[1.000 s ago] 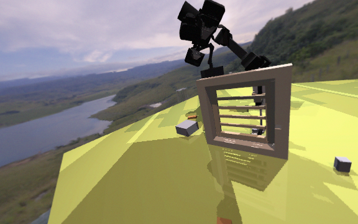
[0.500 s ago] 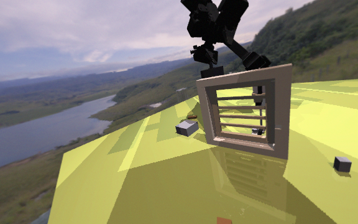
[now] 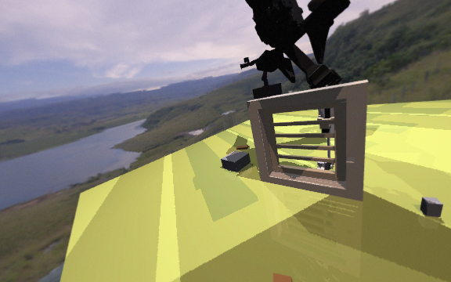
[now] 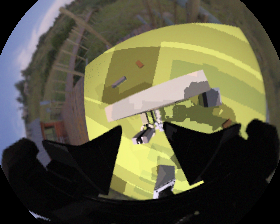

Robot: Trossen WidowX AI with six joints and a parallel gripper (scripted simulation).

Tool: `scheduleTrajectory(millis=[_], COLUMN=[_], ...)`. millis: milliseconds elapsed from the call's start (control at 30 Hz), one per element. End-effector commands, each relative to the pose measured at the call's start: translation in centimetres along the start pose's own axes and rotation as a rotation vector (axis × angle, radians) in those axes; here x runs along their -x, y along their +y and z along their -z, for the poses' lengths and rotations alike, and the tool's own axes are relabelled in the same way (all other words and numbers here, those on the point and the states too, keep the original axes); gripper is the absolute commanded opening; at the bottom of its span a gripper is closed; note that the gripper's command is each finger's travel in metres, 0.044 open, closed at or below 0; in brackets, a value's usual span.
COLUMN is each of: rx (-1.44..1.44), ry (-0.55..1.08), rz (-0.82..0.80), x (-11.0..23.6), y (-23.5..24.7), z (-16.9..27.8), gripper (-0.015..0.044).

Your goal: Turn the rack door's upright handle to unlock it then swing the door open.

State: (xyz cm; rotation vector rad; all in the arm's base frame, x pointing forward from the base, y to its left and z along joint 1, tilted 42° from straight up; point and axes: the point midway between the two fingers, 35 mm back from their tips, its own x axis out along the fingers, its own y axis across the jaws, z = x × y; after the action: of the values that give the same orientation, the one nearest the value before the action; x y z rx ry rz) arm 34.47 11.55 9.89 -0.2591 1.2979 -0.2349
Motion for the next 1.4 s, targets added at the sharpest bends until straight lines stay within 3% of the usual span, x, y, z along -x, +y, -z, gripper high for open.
scheduleTrajectory(millis=[0, 633, 1367], rx=[0.034, 0.274, 0.276], ry=[0.053, 0.295, 0.295], rz=[0.054, 0.358, 0.361], x=[-0.3, -1.4, -4.1], y=[0.5, 2.8, 1.8], z=[0.5, 3.7, 4.2], gripper=[0.0282, 0.0282, 0.0282])
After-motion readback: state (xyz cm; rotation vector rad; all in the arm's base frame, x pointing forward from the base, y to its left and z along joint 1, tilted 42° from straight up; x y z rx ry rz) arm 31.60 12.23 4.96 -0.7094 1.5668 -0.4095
